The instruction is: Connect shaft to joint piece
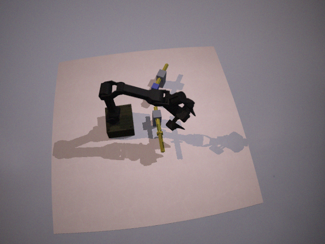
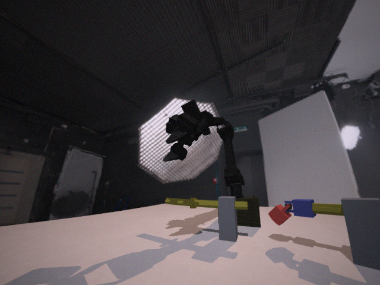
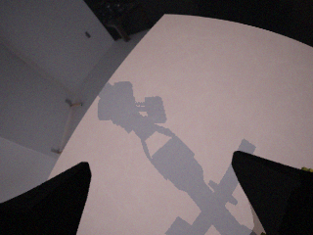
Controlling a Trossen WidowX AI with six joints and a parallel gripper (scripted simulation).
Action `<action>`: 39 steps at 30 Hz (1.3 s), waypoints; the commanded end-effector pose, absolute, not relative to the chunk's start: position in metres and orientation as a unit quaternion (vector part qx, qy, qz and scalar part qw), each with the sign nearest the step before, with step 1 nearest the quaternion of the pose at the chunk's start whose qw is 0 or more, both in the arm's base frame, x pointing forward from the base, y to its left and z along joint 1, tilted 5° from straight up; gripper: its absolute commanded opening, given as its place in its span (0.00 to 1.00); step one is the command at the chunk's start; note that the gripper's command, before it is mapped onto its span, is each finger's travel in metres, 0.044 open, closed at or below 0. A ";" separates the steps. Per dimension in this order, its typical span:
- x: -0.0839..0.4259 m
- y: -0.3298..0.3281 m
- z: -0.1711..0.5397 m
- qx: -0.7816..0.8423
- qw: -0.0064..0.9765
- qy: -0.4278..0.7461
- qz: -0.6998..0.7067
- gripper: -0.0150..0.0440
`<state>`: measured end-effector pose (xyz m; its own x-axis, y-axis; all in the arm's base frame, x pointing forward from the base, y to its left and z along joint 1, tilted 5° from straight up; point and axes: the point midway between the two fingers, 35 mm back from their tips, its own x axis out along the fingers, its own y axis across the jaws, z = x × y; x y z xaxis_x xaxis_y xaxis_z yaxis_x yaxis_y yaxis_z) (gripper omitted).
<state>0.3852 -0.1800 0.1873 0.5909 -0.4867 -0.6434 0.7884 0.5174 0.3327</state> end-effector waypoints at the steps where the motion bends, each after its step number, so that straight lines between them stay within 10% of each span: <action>1: 0.391 -0.143 0.167 0.294 0.841 0.303 -0.340 1.00; 39: 0.274 0.114 0.078 0.027 0.699 0.711 -0.069 1.00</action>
